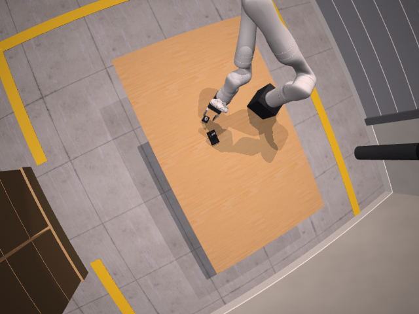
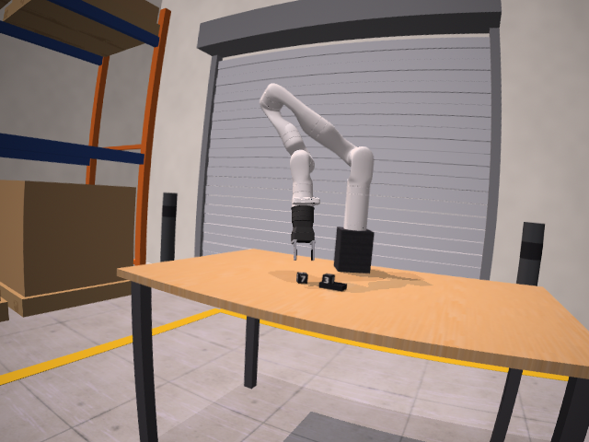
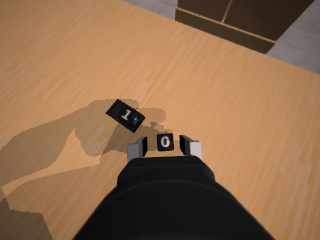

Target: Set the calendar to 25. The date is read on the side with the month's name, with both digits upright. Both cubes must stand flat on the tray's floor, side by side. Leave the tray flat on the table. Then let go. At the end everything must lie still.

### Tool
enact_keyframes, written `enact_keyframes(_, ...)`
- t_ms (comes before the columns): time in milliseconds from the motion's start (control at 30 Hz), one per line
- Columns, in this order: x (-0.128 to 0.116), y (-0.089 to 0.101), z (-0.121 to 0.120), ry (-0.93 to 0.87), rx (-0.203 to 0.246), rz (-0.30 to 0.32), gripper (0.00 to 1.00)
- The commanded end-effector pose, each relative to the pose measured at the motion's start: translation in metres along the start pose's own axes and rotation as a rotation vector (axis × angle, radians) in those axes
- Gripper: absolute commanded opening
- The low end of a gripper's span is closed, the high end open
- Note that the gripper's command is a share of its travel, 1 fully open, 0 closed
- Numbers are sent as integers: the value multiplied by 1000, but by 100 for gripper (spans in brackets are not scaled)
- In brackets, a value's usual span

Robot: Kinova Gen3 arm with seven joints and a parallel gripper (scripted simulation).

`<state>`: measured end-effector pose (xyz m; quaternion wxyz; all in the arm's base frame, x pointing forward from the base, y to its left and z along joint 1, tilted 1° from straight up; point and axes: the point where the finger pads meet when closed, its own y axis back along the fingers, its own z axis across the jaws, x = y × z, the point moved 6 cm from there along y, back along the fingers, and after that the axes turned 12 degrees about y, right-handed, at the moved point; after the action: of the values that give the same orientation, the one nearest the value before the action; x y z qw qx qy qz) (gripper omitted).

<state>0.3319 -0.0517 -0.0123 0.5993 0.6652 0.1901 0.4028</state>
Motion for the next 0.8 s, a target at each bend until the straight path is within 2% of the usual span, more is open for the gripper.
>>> enact_keyframes(0,9,3,3,27,-10,-16,100)
enact_keyframes(767,11,4,4,25,-11,-38,100)
